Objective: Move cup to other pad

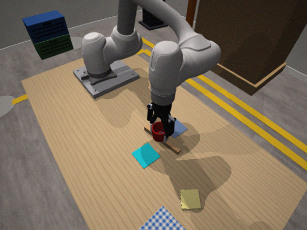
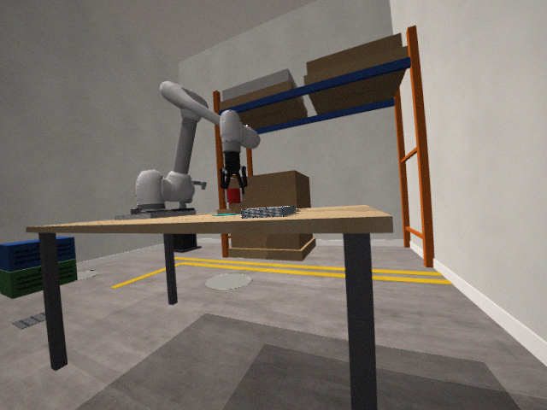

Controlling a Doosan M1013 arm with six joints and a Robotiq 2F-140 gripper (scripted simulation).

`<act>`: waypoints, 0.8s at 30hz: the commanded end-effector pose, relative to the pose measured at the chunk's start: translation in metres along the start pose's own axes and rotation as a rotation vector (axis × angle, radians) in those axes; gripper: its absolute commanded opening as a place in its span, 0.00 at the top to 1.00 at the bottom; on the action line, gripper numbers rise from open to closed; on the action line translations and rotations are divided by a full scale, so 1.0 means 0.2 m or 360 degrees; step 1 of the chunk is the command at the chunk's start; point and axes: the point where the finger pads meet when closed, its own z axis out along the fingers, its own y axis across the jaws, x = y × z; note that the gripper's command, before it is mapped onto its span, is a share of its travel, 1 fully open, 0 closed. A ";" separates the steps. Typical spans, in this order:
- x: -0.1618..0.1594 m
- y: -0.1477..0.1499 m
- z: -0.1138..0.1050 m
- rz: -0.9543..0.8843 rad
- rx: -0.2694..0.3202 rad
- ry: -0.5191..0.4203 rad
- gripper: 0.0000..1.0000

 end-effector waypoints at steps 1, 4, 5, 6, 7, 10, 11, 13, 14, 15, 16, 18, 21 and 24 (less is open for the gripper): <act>0.05 0.00 0.00 0.0000 0.0000 -0.0001 0.51; 0.10 0.00 0.00 0.0000 0.0000 -0.0001 0.51; 0.12 0.00 0.00 0.0000 0.0000 -0.0001 0.51; 0.14 0.00 0.00 0.0000 0.0000 -0.0001 0.51; 0.17 0.00 0.00 0.0000 0.0000 -0.0001 0.51; 0.23 0.00 0.00 0.0000 0.0000 -0.0001 0.51; 0.25 0.00 0.00 0.0000 0.0000 -0.0001 0.51; 0.29 -0.01 0.00 0.0000 0.0000 -0.0001 0.51; 0.30 -0.01 0.00 0.0000 0.0000 -0.0001 0.51; 0.32 -0.01 0.00 0.0000 0.0000 -0.0001 0.51; 0.33 -0.01 0.00 0.0000 0.0000 -0.0001 0.51; 0.35 -0.01 0.00 0.0000 0.0000 -0.0001 0.51; 0.38 -0.01 0.00 0.0000 0.0000 -0.0001 0.51; 0.41 -0.01 0.00 0.0000 0.0000 -0.0001 0.51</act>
